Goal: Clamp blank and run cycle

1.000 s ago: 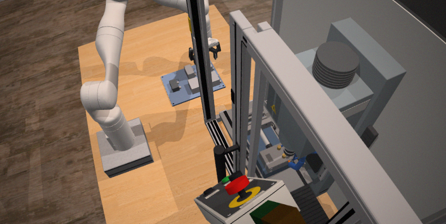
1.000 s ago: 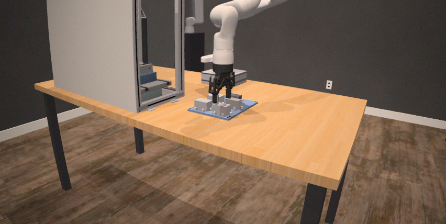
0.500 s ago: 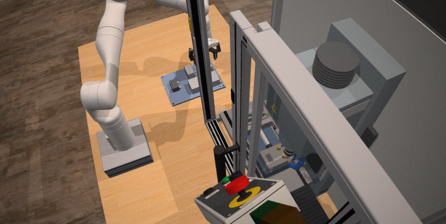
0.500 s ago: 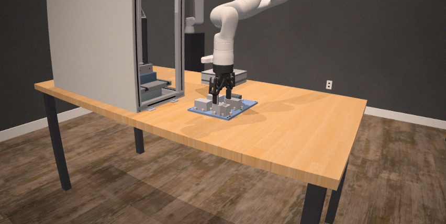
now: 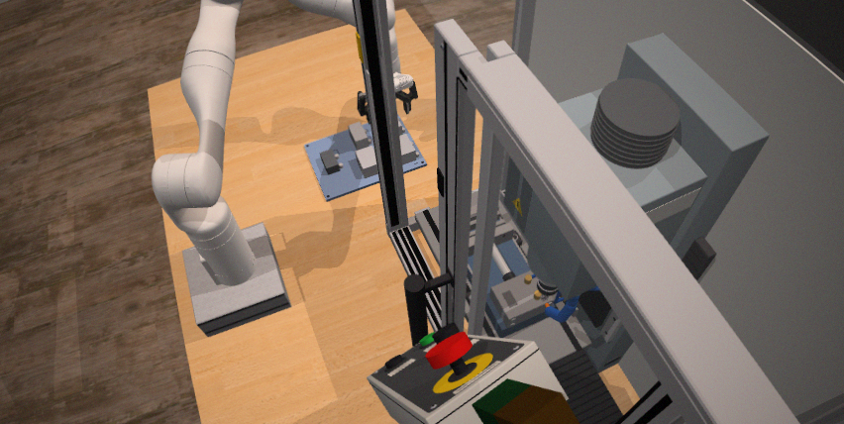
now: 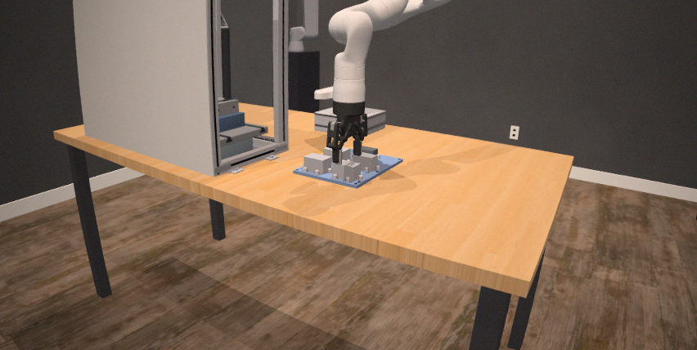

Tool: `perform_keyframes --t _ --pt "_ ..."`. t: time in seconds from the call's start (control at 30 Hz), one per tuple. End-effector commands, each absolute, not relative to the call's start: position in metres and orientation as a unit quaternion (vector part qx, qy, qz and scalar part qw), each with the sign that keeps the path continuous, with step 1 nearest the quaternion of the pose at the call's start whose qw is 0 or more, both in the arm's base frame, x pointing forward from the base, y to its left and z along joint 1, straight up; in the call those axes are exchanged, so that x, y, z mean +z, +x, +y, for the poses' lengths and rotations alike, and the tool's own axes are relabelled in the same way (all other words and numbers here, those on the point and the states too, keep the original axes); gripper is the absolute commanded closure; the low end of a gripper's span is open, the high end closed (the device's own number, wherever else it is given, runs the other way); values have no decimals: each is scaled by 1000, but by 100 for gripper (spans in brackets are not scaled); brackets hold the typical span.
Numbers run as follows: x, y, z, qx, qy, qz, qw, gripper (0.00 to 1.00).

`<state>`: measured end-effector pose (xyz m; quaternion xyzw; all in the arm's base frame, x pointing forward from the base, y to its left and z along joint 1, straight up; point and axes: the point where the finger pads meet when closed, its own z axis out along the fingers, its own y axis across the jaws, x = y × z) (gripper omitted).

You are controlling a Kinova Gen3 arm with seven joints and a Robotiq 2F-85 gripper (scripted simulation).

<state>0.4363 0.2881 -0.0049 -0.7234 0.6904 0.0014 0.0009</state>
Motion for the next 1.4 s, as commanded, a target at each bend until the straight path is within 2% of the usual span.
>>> perform_keyframes --t 0.0,1.37 --pt "-7 438 288 0 -724 690 4 0" --pt "-12 439 288 0 -724 690 4 0"
